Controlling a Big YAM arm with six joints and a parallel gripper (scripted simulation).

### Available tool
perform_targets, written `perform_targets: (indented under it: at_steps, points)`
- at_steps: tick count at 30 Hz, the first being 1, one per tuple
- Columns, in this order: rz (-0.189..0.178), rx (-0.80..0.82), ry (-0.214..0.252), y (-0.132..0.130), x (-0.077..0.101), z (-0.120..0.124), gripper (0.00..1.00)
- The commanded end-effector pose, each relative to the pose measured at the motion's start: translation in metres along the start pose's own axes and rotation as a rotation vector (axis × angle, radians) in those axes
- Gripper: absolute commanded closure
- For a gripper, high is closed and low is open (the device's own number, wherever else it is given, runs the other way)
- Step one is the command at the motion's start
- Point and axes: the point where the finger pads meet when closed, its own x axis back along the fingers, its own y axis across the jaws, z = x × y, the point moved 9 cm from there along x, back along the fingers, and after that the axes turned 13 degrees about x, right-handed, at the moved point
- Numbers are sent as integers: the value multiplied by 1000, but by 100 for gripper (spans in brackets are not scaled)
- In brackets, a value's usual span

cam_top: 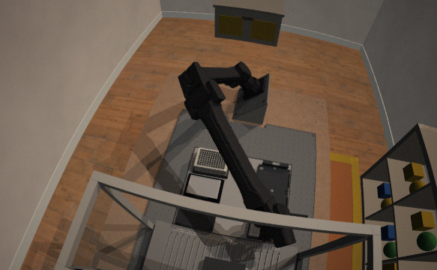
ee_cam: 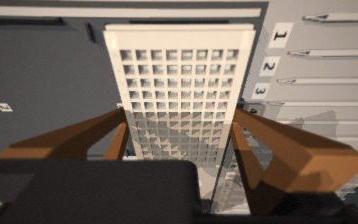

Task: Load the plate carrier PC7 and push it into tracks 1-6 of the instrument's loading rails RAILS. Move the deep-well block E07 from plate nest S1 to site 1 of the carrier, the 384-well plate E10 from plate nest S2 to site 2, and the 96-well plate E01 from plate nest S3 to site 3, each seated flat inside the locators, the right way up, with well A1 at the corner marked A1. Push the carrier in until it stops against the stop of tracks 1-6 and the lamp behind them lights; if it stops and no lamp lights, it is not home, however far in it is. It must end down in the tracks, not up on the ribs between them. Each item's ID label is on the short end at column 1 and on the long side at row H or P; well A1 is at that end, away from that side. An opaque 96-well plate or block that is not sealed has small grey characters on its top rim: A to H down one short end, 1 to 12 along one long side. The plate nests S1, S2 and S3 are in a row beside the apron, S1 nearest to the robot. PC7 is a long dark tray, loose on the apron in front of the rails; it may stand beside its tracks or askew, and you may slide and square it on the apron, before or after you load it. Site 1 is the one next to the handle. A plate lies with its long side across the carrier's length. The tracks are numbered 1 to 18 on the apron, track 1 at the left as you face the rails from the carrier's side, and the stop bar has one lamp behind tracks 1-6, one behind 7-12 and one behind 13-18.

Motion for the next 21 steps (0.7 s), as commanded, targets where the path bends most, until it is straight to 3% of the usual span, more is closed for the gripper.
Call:
perform_targets:
  at_steps: [1, 21]
  points:
    - [13, -3, 0, -2, 3, 4, 100]
    - [21, -7, 0, -4, 6, 6, 100]
